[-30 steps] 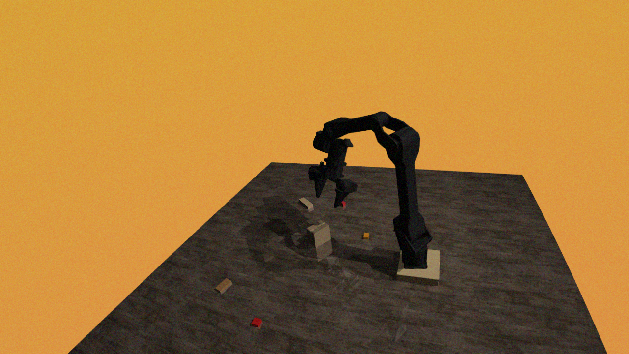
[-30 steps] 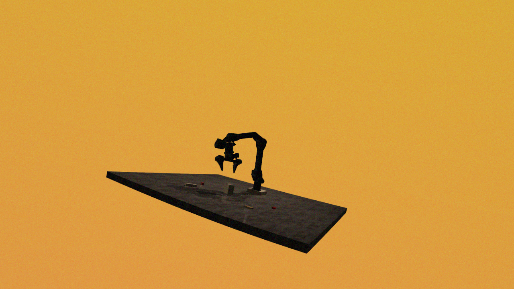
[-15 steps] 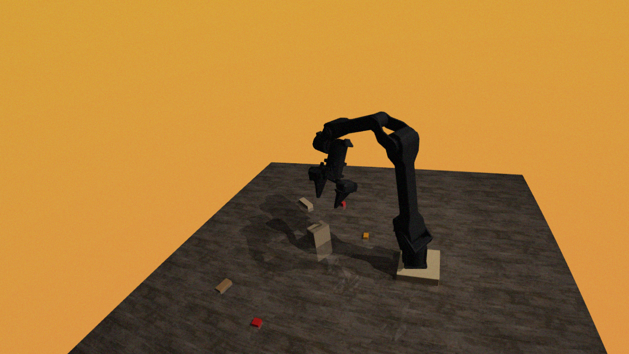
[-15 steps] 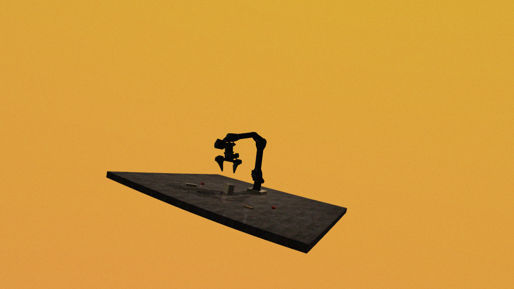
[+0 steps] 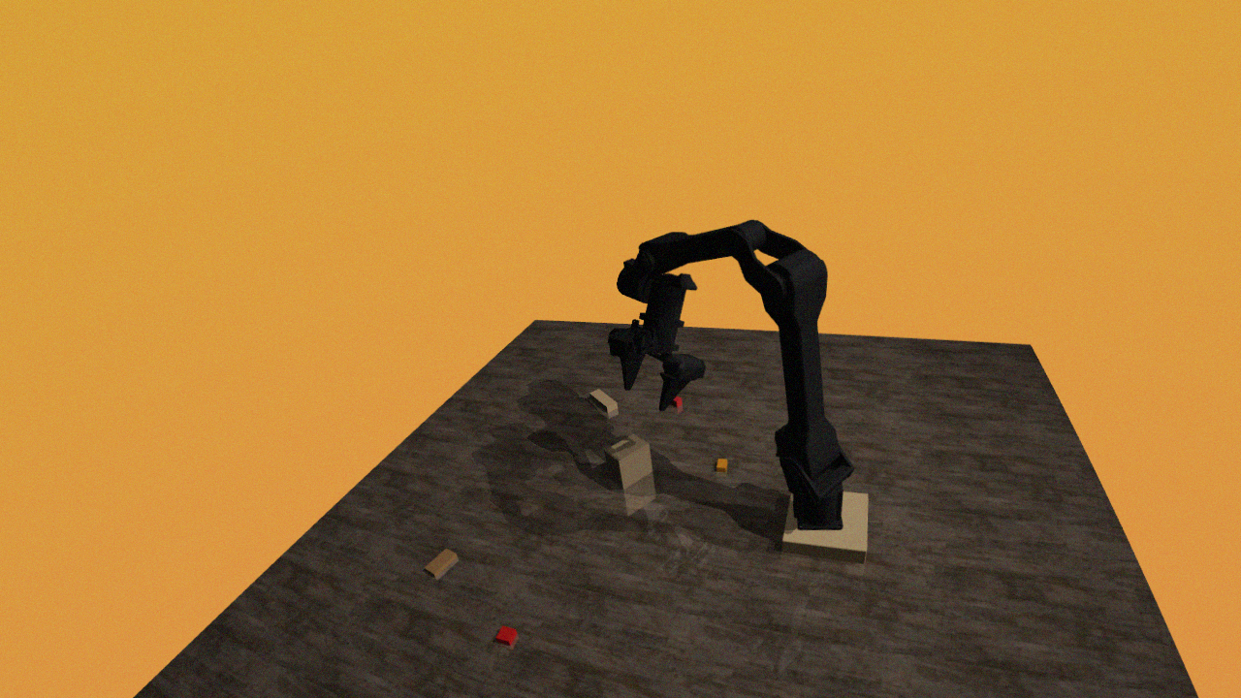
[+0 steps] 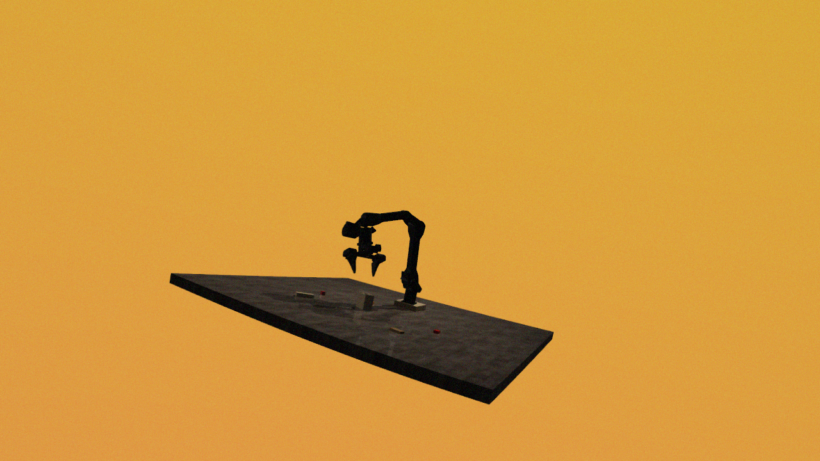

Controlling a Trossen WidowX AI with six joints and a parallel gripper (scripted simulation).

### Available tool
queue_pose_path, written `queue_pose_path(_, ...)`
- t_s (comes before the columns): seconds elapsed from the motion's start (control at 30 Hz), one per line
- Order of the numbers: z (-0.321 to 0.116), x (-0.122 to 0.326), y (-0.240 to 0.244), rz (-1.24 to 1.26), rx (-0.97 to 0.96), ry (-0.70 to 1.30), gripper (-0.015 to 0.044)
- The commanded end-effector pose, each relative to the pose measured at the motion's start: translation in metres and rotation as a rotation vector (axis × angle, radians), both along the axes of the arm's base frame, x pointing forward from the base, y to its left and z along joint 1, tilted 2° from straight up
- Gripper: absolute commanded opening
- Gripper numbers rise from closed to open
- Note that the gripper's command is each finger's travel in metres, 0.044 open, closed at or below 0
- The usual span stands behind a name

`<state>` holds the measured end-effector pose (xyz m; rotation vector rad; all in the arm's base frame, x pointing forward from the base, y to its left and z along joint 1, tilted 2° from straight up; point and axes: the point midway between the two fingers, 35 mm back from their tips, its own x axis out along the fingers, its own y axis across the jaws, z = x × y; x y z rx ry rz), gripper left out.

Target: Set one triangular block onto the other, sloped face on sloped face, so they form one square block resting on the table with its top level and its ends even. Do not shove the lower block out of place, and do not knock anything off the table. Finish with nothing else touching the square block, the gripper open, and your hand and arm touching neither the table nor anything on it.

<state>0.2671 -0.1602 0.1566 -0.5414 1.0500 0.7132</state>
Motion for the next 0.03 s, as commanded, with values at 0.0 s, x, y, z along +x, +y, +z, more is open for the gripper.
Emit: queue_pose_path(0.0, -0.0002, 0.0, -0.0001, -0.003, 0.0, 0.001, 0.044)
